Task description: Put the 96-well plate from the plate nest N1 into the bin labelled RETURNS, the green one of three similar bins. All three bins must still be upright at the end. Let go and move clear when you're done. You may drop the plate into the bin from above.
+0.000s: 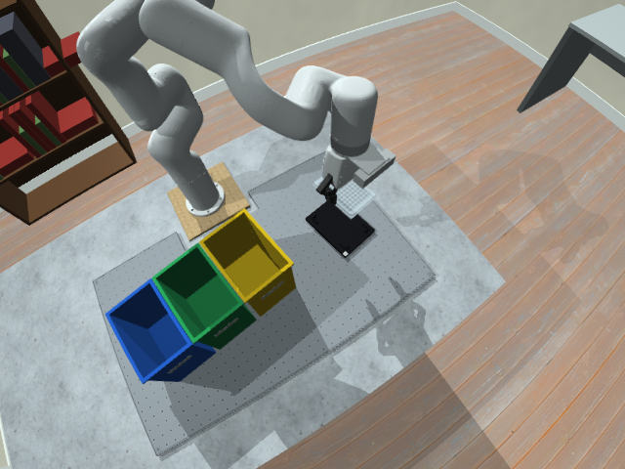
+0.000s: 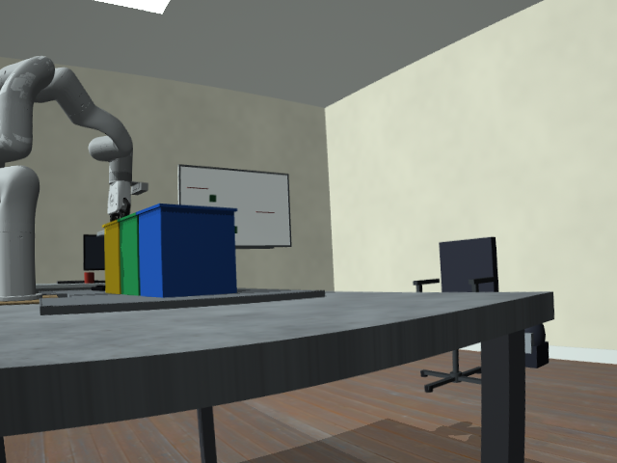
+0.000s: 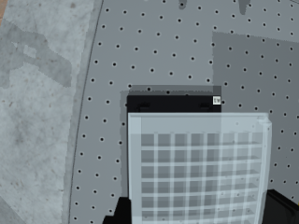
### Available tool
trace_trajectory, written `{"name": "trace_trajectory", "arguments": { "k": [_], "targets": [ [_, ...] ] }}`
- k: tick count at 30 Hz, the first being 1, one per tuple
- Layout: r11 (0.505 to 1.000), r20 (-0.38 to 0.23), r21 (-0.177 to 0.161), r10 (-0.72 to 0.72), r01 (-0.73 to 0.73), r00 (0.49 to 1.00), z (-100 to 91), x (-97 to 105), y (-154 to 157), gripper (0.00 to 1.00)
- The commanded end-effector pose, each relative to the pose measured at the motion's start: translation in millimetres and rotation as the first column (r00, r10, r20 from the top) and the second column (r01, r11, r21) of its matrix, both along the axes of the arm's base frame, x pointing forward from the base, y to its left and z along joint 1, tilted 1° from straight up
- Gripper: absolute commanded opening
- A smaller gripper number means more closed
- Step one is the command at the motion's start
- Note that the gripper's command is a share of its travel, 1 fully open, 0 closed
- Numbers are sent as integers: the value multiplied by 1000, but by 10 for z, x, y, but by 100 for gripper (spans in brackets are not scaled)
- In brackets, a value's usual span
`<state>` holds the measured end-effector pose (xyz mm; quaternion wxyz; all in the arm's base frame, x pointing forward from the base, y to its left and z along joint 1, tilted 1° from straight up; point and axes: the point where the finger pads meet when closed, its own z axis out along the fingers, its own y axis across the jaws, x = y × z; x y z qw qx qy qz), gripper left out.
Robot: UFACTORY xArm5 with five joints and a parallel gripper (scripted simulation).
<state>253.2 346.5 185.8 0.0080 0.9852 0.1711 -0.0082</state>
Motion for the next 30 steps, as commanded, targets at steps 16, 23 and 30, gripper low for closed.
{"name": "trace_trajectory", "arguments": {
  "k": [16, 23, 30],
  "targets": [
    [1000, 2, 3, 0, 0, 1000, 303, 7, 15, 0],
    [1000, 2, 3, 0, 0, 1000, 387, 7, 17, 0],
    [1000, 2, 3, 0, 0, 1000, 503, 7, 20, 0]
  ]
}}
